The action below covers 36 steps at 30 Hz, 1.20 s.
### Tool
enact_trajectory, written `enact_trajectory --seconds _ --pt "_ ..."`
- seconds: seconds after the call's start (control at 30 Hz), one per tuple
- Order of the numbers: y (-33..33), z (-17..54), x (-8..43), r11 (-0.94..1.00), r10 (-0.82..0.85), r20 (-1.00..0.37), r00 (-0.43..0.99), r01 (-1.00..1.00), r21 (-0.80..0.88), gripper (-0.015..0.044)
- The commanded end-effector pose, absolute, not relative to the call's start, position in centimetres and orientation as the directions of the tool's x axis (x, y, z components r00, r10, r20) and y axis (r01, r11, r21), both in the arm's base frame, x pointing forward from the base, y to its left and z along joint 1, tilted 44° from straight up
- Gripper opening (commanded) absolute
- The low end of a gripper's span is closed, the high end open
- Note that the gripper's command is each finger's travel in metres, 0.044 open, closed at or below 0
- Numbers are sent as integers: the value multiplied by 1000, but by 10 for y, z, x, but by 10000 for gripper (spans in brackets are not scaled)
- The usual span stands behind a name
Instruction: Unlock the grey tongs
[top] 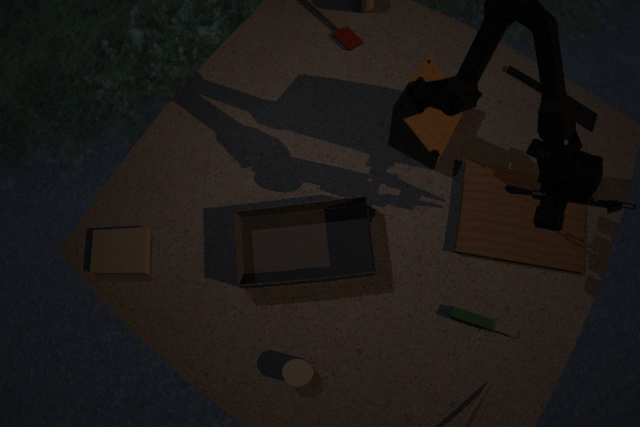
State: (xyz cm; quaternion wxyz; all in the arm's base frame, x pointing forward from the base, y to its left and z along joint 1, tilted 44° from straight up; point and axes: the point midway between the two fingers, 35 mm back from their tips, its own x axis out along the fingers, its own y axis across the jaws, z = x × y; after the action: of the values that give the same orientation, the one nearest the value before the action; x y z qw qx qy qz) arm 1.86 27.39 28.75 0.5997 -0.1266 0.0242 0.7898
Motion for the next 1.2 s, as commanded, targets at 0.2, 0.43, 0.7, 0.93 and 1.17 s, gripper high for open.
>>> enact_trajectory --seconds 0.2,0.43,0.7,0.93,1.17 --pt "265 287 21 -304 952 -63 -299 -945 -119 -150" --pt "255 281 21 -332 940 27 -339 -932 -143 -150" --pt "238 269 17 -368 915 100 -391 -910 -192 -150" --pt "222 255 10 -396 891 131 -435 -885 -245 -150" --pt "222 255 10 -397 890 131 -436 -884 -247 -150"
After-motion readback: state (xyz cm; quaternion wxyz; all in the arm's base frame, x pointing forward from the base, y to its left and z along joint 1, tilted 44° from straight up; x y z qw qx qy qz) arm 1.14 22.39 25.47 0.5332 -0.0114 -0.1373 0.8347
